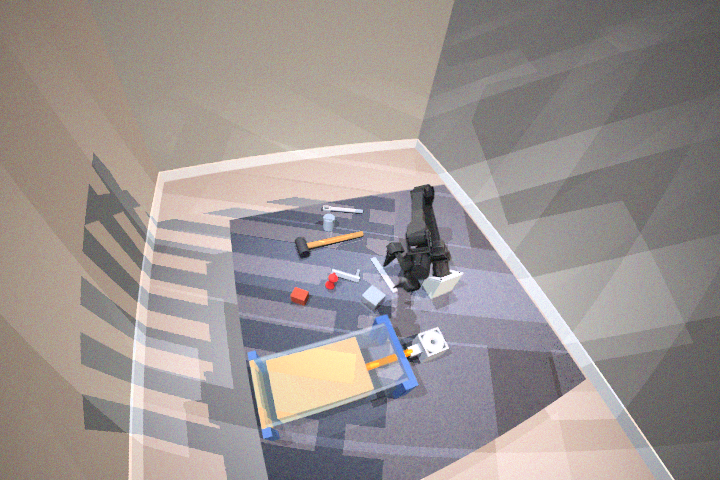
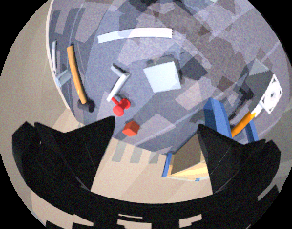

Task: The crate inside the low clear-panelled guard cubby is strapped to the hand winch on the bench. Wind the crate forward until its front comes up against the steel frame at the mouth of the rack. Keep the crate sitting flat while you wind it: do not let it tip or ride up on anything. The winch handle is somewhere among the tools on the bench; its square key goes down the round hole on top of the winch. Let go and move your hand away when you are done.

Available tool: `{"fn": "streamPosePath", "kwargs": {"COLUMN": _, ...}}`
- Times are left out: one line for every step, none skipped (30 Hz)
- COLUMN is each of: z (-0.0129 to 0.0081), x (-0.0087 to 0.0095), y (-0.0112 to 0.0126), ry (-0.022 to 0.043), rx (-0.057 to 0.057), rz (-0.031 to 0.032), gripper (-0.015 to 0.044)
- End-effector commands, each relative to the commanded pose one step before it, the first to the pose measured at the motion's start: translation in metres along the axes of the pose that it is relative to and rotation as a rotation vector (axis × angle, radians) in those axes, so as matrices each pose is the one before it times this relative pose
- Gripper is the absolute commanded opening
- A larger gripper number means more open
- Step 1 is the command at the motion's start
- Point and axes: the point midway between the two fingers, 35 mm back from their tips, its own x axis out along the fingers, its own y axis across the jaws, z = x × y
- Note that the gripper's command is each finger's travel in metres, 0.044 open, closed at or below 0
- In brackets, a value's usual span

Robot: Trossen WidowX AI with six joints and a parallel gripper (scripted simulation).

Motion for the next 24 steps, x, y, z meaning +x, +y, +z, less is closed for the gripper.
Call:
{"fn": "streamPosePath", "kwargs": {"z": -0.01261, "x": 0.01972, "y": 0.01066, "ry": -0.09389, "rx": 0.1025, "rz": -0.02752, "gripper": 0.0440}}
{"fn": "streamPosePath", "kwargs": {"z": -0.00489, "x": 0.00622, "y": 0.00396, "ry": -0.02583, "rx": 0.0245, "rz": -0.00509, "gripper": 0.0440}}
{"fn": "streamPosePath", "kwargs": {"z": -0.00602, "x": 0.00757, "y": 0.00505, "ry": -0.03011, "rx": 0.0299, "rz": -0.00589, "gripper": 0.0440}}
{"fn": "streamPosePath", "kwargs": {"z": -0.00627, "x": 0.00849, "y": 0.00652, "ry": -0.03190, "rx": 0.0428, "rz": -0.00477, "gripper": 0.0440}}
{"fn": "streamPosePath", "kwargs": {"z": -0.00668, "x": 0.00876, "y": 0.00700, "ry": -0.03148, "rx": 0.0442, "rz": -0.00422, "gripper": 0.0440}}
{"fn": "streamPosePath", "kwargs": {"z": -0.00696, "x": 0.00884, "y": 0.00734, "ry": -0.03032, "rx": 0.0447, "rz": -0.00356, "gripper": 0.0440}}
{"fn": "streamPosePath", "kwargs": {"z": -0.00707, "x": 0.00868, "y": 0.00748, "ry": -0.02844, "rx": 0.0441, "rz": -0.00284, "gripper": 0.0440}}
{"fn": "streamPosePath", "kwargs": {"z": -0.00627, "x": 0.00742, "y": 0.00661, "ry": -0.02330, "rx": 0.0378, "rz": -0.00192, "gripper": 0.0440}}
{"fn": "streamPosePath", "kwargs": {"z": -0.00521, "x": 0.00597, "y": 0.00546, "ry": -0.01810, "rx": 0.0306, "rz": -0.00121, "gripper": 0.0440}}
{"fn": "streamPosePath", "kwargs": {"z": -0.00412, "x": 0.00447, "y": 0.00403, "ry": -0.01317, "rx": 0.0209, "rz": -0.00101, "gripper": 0.0440}}
{"fn": "streamPosePath", "kwargs": {"z": -0.00470, "x": 0.00466, "y": 0.00380, "ry": -0.01328, "rx": 0.0148, "rz": -0.00191, "gripper": 0.0440}}
{"fn": "streamPosePath", "kwargs": {"z": -0.00605, "x": 0.00599, "y": 0.00507, "ry": -0.01635, "rx": 0.0190, "rz": -0.00235, "gripper": 0.0440}}
{"fn": "streamPosePath", "kwargs": {"z": -0.00743, "x": 0.00734, "y": 0.00649, "ry": -0.01898, "rx": 0.0233, "rz": -0.00272, "gripper": 0.0440}}
{"fn": "streamPosePath", "kwargs": {"z": -0.00851, "x": 0.00867, "y": 0.00834, "ry": -0.02273, "rx": 0.0357, "rz": -0.00500, "gripper": 0.0440}}
{"fn": "streamPosePath", "kwargs": {"z": -0.00920, "x": 0.00913, "y": 0.00929, "ry": -0.02228, "rx": 0.0380, "rz": -0.00489, "gripper": 0.0440}}
{"fn": "streamPosePath", "kwargs": {"z": -0.00943, "x": 0.00890, "y": 0.00931, "ry": -0.01864, "rx": 0.0300, "rz": -0.00249, "gripper": 0.0440}}
{"fn": "streamPosePath", "kwargs": {"z": -0.00949, "x": 0.00876, "y": 0.00950, "ry": -0.01605, "rx": 0.0253, "rz": -0.00094, "gripper": 0.0440}}
{"fn": "streamPosePath", "kwargs": {"z": -0.00774, "x": 0.00701, "y": 0.00776, "ry": -0.01096, "rx": 0.0152, "rz": 0.00086, "gripper": 0.0440}}
{"fn": "streamPosePath", "kwargs": {"z": -0.00461, "x": 0.00417, "y": 0.00471, "ry": -0.00595, "rx": 0.0078, "rz": 0.00096, "gripper": 0.0440}}
{"fn": "streamPosePath", "kwargs": {"z": -0.00154, "x": 0.00139, "y": 0.00160, "ry": -0.00193, "rx": 0.0026, "rz": 0.00034, "gripper": 0.0440}}
{"fn": "streamPosePath", "kwargs": {"z": 0.00000, "x": 0.00000, "y": 0.00000, "ry": 0.00000, "rx": 0.0000, "rz": 0.00000, "gripper": 0.0440}}
{"fn": "streamPosePath", "kwargs": {"z": 0.00000, "x": 0.00000, "y": 0.00000, "ry": 0.00000, "rx": 0.0000, "rz": 0.00000, "gripper": 0.0440}}
{"fn": "streamPosePath", "kwargs": {"z": -0.00005, "x": 0.00079, "y": -0.00024, "ry": 0.00000, "rx": 0.0000, "rz": -0.00002, "gripper": 0.0440}}
{"fn": "streamPosePath", "kwargs": {"z": -0.00016, "x": 0.00238, "y": -0.00071, "ry": 0.00000, "rx": 0.0000, "rz": -0.00004, "gripper": 0.0440}}
